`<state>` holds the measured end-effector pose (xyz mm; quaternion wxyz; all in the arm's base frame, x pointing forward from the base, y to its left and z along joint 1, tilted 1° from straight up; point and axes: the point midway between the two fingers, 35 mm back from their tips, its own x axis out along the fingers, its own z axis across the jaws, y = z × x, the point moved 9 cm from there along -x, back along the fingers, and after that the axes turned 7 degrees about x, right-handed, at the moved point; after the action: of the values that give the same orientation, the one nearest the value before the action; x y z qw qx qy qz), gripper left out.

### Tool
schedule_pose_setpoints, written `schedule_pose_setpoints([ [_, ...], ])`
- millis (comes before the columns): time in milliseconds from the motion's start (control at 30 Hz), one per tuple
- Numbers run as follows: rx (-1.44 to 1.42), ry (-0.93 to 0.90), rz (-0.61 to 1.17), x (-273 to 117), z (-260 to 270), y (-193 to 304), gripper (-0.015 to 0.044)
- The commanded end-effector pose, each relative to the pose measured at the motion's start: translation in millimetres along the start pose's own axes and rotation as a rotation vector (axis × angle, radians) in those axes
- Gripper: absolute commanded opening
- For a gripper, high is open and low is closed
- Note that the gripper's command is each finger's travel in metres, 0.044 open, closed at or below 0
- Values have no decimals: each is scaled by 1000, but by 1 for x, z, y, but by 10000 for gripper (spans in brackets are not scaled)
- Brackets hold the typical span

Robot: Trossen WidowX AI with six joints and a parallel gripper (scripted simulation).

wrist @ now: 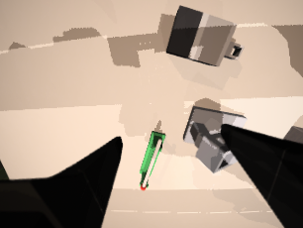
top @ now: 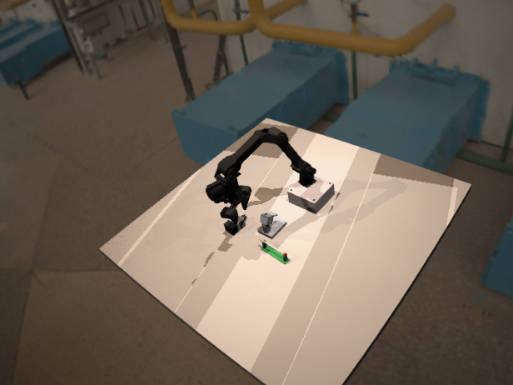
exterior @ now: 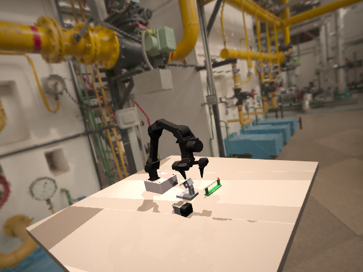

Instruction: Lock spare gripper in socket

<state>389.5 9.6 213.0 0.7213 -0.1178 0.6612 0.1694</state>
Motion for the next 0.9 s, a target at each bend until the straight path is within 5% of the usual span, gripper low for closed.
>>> schedule_pose_setpoints([
  [0,960,8,-49,8,-19,-44,440],
  [500,1931,-25,-85,10,-43,-81,440],
  [867,1963,-27,-86,10,-42,-81,440],
])
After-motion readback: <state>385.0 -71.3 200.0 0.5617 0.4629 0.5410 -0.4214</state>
